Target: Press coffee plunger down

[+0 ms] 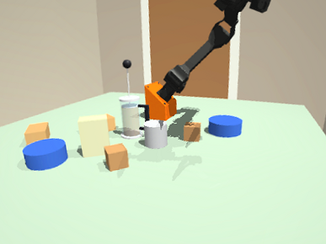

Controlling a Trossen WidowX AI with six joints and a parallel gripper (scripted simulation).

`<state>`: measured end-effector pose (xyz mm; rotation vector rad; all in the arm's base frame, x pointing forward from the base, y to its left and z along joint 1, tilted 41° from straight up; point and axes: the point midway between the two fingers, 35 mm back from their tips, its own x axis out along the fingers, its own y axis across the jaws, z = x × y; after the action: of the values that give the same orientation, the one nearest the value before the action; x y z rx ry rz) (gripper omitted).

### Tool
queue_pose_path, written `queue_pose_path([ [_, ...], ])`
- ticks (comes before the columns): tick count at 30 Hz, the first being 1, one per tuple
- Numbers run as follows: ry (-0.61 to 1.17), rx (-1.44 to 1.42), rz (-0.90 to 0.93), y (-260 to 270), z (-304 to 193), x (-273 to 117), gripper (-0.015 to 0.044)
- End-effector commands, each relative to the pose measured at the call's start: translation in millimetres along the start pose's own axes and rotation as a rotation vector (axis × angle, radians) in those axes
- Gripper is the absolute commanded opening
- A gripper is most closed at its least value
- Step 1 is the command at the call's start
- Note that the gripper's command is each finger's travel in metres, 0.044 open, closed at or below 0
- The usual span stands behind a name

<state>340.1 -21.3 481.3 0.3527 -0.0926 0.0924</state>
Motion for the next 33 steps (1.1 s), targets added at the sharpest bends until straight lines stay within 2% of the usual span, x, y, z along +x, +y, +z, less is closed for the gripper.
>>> queue_pose_path([
  [1,0.162,-0.074,-0.094,-54.1,-38.9,2.7,0.044],
  [7,0.423,-0.108,-0.203,-142.0,-98.5,-22.8,0.044],
  [15,0.672,0.054,-0.246,-228.5,-168.3,-108.2,0.044],
  [20,0.665,0.235,-0.228,-248.3,-193.3,-165.7,0.044],
  [25,0.526,0.409,-0.224,-251.9,-200.4,-211.5,0.044],
  [33,0.497,0.426,-0.215,-243.6,-226.4,-214.2,0.044],
])
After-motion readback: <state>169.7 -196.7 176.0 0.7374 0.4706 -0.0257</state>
